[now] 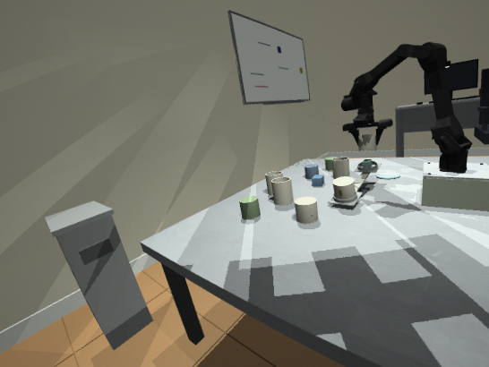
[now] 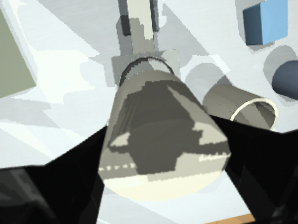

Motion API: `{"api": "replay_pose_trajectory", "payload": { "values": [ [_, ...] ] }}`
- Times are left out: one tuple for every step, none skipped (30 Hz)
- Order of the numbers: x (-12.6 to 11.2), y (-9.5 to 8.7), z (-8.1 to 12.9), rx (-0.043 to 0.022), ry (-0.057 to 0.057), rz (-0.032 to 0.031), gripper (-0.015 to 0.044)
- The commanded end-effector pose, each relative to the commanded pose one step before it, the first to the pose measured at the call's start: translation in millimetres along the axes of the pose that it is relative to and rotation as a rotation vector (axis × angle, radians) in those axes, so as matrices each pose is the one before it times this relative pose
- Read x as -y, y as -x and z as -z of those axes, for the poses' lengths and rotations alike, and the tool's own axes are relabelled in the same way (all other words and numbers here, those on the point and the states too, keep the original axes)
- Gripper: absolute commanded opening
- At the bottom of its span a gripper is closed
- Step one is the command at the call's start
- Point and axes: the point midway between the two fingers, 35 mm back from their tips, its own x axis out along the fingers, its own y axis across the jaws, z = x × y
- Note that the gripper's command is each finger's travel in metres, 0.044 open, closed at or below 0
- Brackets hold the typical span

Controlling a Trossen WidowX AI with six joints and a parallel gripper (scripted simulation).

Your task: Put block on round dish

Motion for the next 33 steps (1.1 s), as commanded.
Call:
{"api": "replay_pose_trajectory", "payload": {
  "values": [
    [0.05,10.42,0.72,-0.00939,-0.0035,0.01104,0.0000],
    [-0.28,1.30,-0.10,0.00001,0.0000,-0.00002,0.0000],
    [-0.18,0.85,-0.07,0.00001,0.0000,-0.00001,0.0000],
    [-0.13,0.59,-0.05,0.00000,0.0000,-0.00001,0.0000],
    [-0.45,-8.10,-0.92,0.00926,0.0035,-0.01070,0.0000],
    [0.00,0.00,0.00,0.00000,0.0000,0.00000,0.0000],
    [0.00,0.00,0.00,0.00000,0.0000,0.00000,0.0000],
    [0.00,0.00,0.00,0.00000,0.0000,0.00000,0.0000],
    [0.00,0.00,0.00,0.00000,0.0000,0.00000,0.0000],
    [0.00,0.00,0.00,0.00000,0.0000,0.00000,0.0000],
    [0.00,0.00,0.00,0.00000,0.0000,0.00000,0.0000],
    [0.00,0.00,0.00,0.00000,0.0000,0.00000,0.0000],
    [0.00,0.00,0.00,0.00000,0.0000,0.00000,0.0000],
    [0.00,0.00,0.00,0.00000,0.0000,0.00000,0.0000],
    [0.00,0.00,0.00,0.00000,0.0000,0.00000,0.0000],
    [0.00,0.00,0.00,0.00000,0.0000,0.00000,0.0000],
    [0.00,0.00,0.00,0.00000,0.0000,0.00000,0.0000],
    [0.00,0.00,0.00,0.00000,0.0000,0.00000,0.0000],
    [0.00,0.00,0.00,0.00000,0.0000,0.00000,0.0000],
    [0.00,0.00,0.00,0.00000,0.0000,0.00000,0.0000],
    [0.00,0.00,0.00,0.00000,0.0000,0.00000,0.0000],
    [0.00,0.00,0.00,0.00000,0.0000,0.00000,0.0000],
    [0.00,0.00,0.00,0.00000,0.0000,0.00000,0.0000],
    [0.00,0.00,0.00,0.00000,0.0000,0.00000,0.0000],
    [0.00,0.00,0.00,0.00000,0.0000,0.00000,0.0000],
    [0.00,0.00,0.00,0.00000,0.0000,0.00000,0.0000],
    [0.00,0.00,0.00,0.00000,0.0000,0.00000,0.0000],
    [0.00,0.00,0.00,0.00000,0.0000,0.00000,0.0000],
    [0.00,0.00,0.00,0.00000,0.0000,0.00000,0.0000],
    [0.00,0.00,0.00,0.00000,0.0000,0.00000,0.0000],
    [0.00,0.00,0.00,0.00000,0.0000,0.00000,0.0000],
    [0.00,0.00,0.00,0.00000,0.0000,0.00000,0.0000],
    [0.00,0.00,0.00,0.00000,0.0000,0.00000,0.0000]
  ]
}}
